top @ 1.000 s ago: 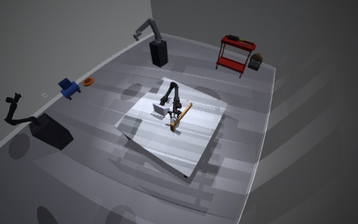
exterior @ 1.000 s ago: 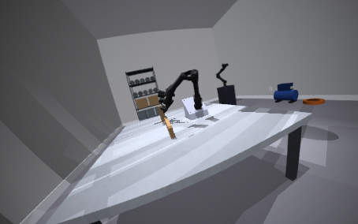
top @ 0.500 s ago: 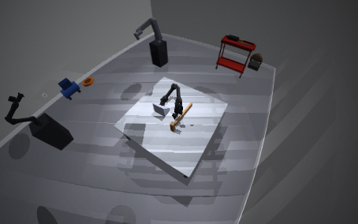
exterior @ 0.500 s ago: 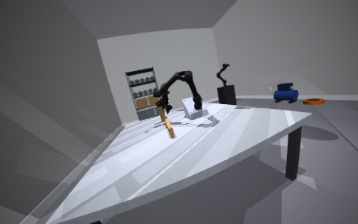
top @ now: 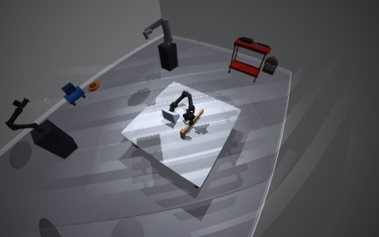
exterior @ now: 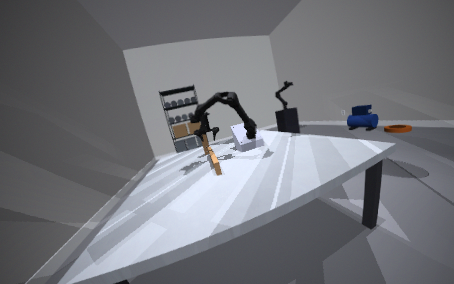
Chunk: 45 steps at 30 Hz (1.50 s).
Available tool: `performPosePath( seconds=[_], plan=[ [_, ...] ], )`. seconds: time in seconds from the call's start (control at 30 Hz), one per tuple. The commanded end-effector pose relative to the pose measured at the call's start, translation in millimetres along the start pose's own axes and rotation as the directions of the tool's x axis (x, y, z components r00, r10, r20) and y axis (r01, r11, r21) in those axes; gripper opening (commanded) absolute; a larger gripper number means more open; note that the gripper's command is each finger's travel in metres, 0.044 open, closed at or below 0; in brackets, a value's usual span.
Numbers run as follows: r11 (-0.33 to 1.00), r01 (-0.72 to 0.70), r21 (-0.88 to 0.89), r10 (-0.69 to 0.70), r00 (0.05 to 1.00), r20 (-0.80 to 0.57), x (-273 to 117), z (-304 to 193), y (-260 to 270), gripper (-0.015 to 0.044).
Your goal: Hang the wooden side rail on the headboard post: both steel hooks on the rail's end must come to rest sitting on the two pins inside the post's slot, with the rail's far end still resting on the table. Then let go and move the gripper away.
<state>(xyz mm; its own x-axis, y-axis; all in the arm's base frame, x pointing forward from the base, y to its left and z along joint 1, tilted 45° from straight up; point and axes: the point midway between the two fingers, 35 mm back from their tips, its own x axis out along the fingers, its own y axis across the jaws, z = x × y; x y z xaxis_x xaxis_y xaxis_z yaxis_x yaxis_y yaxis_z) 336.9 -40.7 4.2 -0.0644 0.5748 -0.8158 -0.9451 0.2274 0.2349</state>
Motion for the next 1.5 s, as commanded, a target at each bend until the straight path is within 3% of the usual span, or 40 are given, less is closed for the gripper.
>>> performPosePath(
  seconds=[0.0,0.3,0.47,1.47],
  plan=[
    [0.918,-0.026,-0.396,0.084,0.988,0.131,-10,8,-5,0.044],
    [0.918,-0.026,-0.396,0.084,0.988,0.131,-10,8,-5,0.044],
    [0.918,-0.025,-0.396,0.084,0.988,0.133,23,12,-2,0.044],
    [0.919,-0.028,-0.393,0.086,0.988,0.132,72,19,1,0.044]
  ],
)
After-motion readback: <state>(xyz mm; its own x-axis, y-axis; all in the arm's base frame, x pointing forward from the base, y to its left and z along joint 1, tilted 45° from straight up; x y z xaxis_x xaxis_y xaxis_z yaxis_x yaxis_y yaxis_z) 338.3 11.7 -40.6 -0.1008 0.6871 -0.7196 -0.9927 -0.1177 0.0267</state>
